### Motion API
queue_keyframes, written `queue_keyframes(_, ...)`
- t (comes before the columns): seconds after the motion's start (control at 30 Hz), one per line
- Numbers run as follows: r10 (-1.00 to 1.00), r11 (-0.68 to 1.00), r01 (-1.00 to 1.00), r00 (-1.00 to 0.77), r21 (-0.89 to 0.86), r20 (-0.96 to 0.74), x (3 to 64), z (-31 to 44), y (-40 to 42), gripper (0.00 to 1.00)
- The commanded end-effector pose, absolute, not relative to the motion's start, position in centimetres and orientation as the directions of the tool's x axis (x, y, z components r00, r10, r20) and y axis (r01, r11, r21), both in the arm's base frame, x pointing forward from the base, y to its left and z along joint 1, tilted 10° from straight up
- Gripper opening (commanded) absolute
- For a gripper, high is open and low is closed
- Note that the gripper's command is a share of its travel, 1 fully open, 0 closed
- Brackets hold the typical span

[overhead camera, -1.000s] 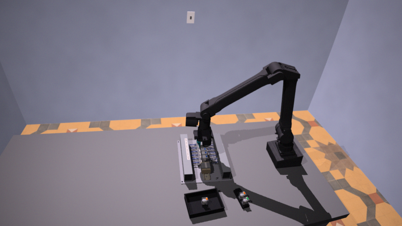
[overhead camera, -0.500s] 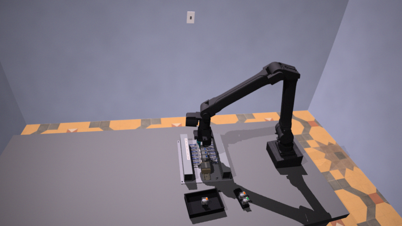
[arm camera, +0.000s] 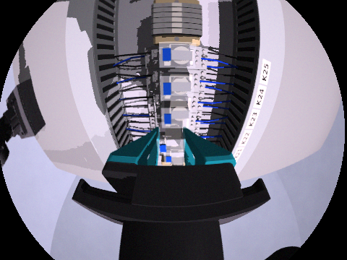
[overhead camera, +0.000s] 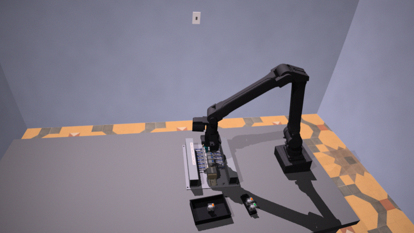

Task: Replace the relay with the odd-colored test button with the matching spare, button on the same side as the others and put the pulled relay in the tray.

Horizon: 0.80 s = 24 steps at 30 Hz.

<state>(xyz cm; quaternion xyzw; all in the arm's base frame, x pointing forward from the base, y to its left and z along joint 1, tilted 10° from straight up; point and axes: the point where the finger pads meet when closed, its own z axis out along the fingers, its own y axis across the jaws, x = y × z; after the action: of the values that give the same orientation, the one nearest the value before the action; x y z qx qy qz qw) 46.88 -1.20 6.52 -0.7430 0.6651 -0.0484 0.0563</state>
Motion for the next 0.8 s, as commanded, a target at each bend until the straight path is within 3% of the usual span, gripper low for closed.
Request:
queue_keyframes(0.0,-0.994,-0.107,-0.972,0.109,-0.209,0.001,48.6,8.5,-1.3,0.00)
queue_keyframes(0.77,-0.994,-0.108,-0.965,0.109,-0.239,0.005,49.5,9.6,-1.3,0.00)
